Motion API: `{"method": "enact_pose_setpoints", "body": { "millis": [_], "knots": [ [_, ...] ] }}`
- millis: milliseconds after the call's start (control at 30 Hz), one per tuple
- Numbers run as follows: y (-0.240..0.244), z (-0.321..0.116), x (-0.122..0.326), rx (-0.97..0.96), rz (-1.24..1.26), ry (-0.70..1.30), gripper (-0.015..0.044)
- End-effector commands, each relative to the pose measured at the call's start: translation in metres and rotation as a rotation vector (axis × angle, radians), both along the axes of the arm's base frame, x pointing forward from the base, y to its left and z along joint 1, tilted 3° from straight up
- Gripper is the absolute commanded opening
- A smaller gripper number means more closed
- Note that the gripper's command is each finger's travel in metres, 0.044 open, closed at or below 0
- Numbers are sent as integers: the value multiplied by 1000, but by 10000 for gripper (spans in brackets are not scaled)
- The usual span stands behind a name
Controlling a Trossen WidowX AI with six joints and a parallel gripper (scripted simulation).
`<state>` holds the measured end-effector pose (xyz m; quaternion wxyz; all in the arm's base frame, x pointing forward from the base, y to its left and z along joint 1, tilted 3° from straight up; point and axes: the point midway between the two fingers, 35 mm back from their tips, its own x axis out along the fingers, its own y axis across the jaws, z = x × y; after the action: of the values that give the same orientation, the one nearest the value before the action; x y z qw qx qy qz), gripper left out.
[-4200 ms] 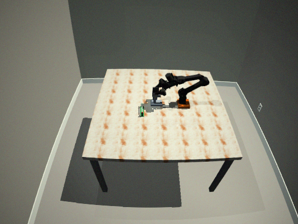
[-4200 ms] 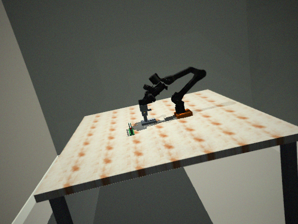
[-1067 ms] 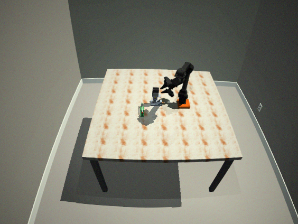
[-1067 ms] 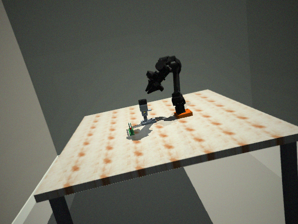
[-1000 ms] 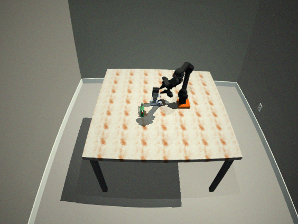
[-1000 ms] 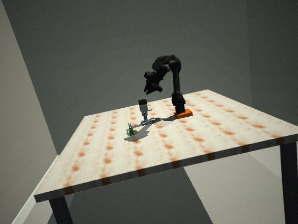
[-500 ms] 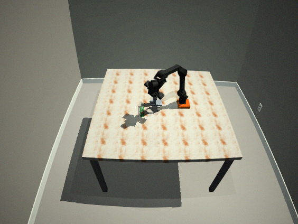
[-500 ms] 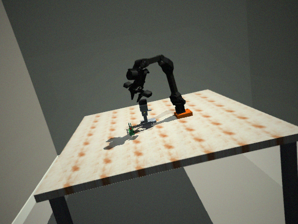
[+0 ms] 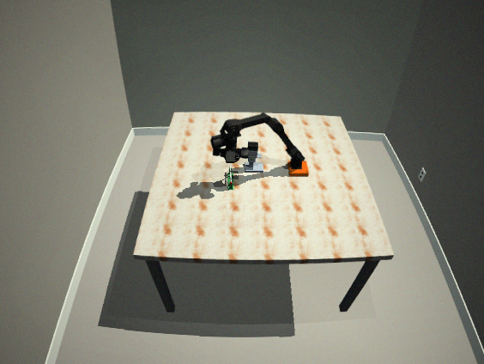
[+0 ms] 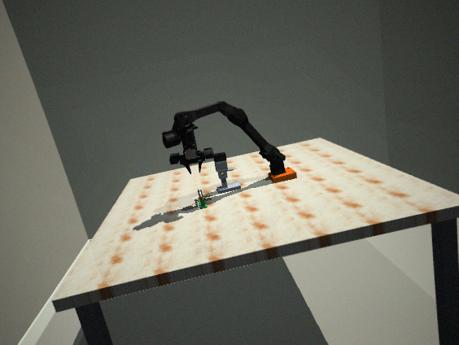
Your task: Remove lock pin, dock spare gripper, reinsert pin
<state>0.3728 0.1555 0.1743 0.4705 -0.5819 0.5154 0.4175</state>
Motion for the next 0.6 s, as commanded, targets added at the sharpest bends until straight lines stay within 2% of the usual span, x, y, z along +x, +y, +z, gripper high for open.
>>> {"method": "enact_pose_setpoints", "body": {
  "millis": [0, 233, 567],
  "knots": [
    [-3, 1, 4, 17, 42, 28, 180],
    [-3, -7, 5, 8, 49, 29, 180],
    [-1, -58, 9, -50, 94, 41, 180]
  ]
}}
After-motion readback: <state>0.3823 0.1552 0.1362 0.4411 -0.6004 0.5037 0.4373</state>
